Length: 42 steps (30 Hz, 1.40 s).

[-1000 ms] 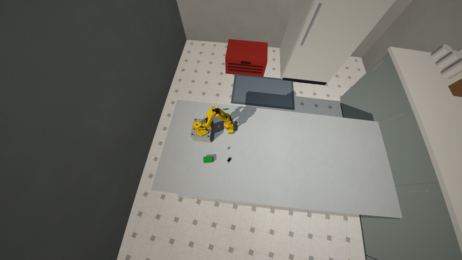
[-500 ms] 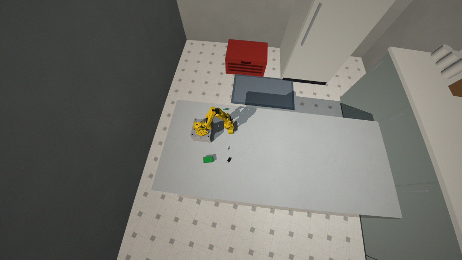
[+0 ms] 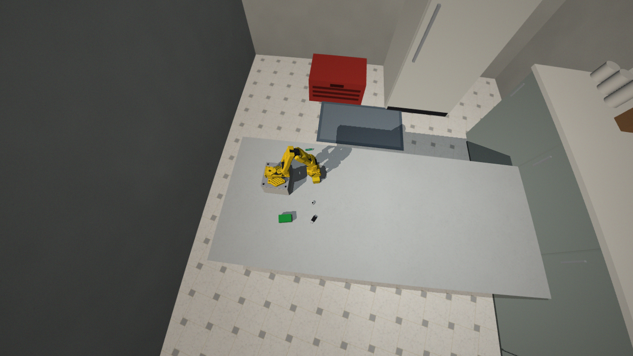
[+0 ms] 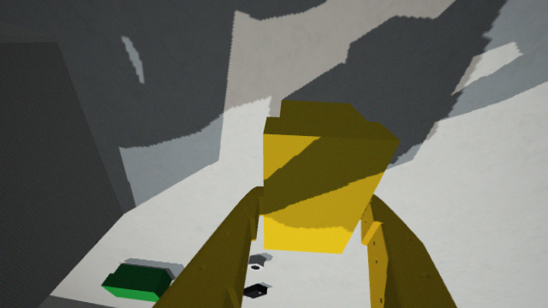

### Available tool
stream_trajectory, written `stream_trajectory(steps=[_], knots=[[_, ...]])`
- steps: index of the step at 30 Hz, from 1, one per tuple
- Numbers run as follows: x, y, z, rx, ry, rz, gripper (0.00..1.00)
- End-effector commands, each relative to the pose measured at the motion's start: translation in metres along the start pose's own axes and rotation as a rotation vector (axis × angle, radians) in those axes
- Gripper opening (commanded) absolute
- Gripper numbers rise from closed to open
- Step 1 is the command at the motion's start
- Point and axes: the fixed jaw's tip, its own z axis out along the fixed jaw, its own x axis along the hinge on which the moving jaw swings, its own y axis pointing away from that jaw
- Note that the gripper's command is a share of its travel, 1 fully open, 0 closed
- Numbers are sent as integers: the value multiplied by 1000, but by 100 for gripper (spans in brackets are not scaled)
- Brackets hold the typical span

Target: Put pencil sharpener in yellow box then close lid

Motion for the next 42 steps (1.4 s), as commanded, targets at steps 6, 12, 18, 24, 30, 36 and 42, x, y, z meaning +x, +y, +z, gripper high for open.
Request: stream_trajectory(steps=[6,12,18,24,30,36,42], knots=[[-1,0,-6,7,-2,-1,22],[-1,0,-6,7,-2,-1,22],[-1,0,-7,7,-2,-1,22],[-1,0,-10,9,-2,-1,22],[0,0,-16,13,-2,-1,22],[0,0,-21,16,-2,-1,22],[0,1,-25,19,-2,-1,22]])
